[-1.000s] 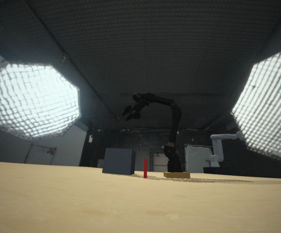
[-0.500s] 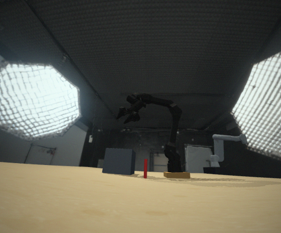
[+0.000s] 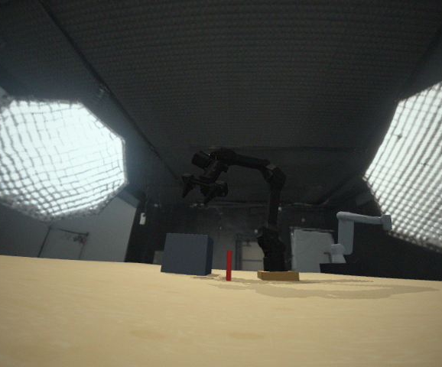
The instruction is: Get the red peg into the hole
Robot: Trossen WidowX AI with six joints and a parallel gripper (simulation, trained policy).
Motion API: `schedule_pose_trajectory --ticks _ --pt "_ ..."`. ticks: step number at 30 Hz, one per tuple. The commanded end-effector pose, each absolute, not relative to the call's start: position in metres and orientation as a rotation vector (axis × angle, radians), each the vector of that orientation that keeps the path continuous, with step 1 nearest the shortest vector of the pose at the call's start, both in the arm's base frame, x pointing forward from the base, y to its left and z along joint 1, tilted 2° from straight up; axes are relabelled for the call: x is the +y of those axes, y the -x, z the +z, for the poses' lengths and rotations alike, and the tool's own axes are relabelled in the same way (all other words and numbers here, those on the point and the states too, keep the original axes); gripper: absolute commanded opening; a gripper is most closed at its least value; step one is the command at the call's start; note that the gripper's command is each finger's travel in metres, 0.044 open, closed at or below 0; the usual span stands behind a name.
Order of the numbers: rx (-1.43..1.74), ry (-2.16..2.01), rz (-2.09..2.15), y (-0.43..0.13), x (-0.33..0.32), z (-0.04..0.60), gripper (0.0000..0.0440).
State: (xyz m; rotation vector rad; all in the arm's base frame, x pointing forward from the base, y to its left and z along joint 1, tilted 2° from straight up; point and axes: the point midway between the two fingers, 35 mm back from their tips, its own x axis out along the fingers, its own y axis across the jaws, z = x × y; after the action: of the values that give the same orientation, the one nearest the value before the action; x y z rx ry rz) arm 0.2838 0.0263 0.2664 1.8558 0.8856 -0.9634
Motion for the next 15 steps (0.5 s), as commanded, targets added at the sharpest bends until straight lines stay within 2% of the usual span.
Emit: schedule_pose_trajectory --ticks 1,15 --pt "0.982 -1.793 -0.982 -0.275 0.041 0.250 0.0440" --pt "1.280 -1.487 -1.035 -0.231 0.086 0.191 0.0440"
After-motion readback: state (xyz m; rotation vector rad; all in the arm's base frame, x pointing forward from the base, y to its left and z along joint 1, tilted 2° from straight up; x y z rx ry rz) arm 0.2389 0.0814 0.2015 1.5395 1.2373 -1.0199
